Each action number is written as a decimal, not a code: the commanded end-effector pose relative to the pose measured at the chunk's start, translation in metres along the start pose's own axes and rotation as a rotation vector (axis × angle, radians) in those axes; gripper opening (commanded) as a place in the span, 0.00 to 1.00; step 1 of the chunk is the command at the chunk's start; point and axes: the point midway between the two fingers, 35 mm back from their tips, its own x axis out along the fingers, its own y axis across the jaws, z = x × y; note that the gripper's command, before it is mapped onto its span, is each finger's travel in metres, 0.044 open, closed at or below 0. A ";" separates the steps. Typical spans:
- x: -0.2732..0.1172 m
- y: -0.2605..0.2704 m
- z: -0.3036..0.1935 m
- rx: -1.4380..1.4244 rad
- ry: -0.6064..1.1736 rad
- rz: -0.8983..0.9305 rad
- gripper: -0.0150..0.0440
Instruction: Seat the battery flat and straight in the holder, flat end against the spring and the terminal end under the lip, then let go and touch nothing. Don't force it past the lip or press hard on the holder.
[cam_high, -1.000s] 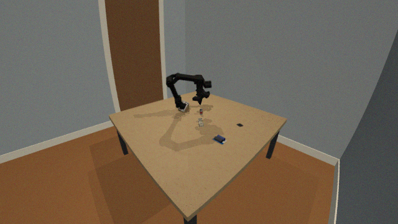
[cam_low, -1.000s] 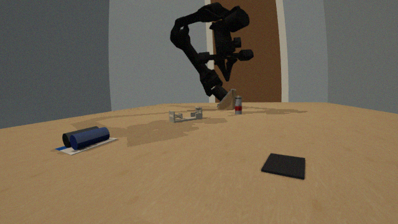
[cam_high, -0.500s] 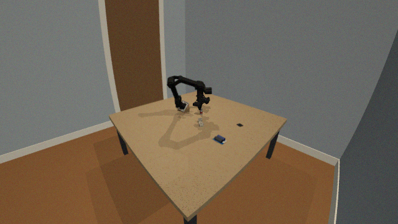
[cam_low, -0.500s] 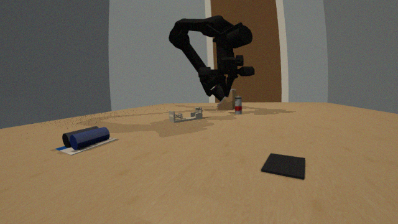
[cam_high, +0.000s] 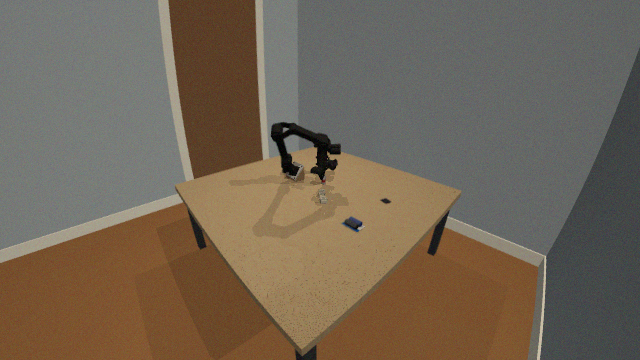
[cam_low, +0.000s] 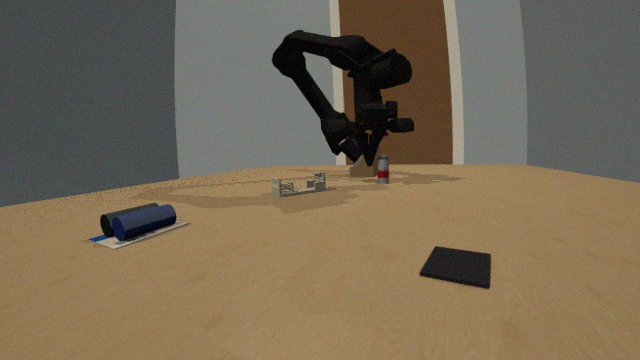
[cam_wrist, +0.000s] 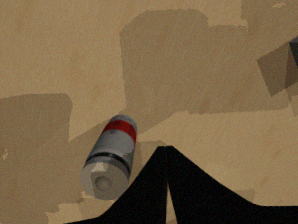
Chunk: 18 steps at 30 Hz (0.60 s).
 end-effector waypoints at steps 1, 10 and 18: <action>-0.001 0.007 0.001 0.002 -0.005 0.004 0.25; -0.002 0.022 0.002 0.002 -0.005 0.006 0.25; -0.002 0.036 0.001 0.002 -0.005 0.007 0.25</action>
